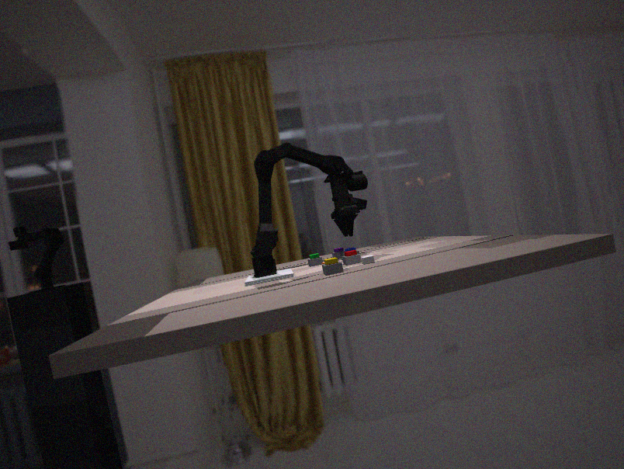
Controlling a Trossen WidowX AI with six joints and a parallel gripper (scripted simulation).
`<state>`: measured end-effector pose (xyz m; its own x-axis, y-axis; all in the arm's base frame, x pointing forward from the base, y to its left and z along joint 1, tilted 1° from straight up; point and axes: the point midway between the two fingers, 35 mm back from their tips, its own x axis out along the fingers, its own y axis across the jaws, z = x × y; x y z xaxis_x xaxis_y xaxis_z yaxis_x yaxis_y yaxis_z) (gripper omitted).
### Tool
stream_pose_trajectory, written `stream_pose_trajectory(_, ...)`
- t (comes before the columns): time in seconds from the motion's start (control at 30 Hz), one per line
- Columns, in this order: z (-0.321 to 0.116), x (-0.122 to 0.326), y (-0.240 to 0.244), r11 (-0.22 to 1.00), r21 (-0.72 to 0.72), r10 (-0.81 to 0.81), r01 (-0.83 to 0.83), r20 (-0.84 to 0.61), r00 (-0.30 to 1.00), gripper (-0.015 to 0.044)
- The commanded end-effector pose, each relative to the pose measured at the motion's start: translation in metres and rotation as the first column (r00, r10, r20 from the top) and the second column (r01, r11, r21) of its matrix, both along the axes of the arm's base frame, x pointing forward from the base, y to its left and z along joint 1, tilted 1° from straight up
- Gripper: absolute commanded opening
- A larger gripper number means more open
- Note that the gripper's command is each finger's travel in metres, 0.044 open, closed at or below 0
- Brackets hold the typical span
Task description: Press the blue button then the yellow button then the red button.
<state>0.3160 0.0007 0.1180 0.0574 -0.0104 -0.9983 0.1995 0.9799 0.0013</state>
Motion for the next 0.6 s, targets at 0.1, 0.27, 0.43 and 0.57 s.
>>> stream_pose_trajectory(0.1,-0.0176,-0.0019,0.0008,1.0,0.005,-0.003,0.003,-0.009,1.0,0.0059)
stream_pose_trajectory(0.27,-0.0176,-0.0019,0.0008,1.0,0.005,-0.003,0.003,-0.009,1.0,0.002)
stream_pose_trajectory(0.43,-0.0176,-0.0019,0.0008,1.0,0.005,-0.003,0.003,-0.009,1.0,0.002)
stream_pose_trajectory(0.57,-0.0218,-0.0015,0.0008,1.0,0.005,-0.003,0.003,-0.009,1.0,0.002)
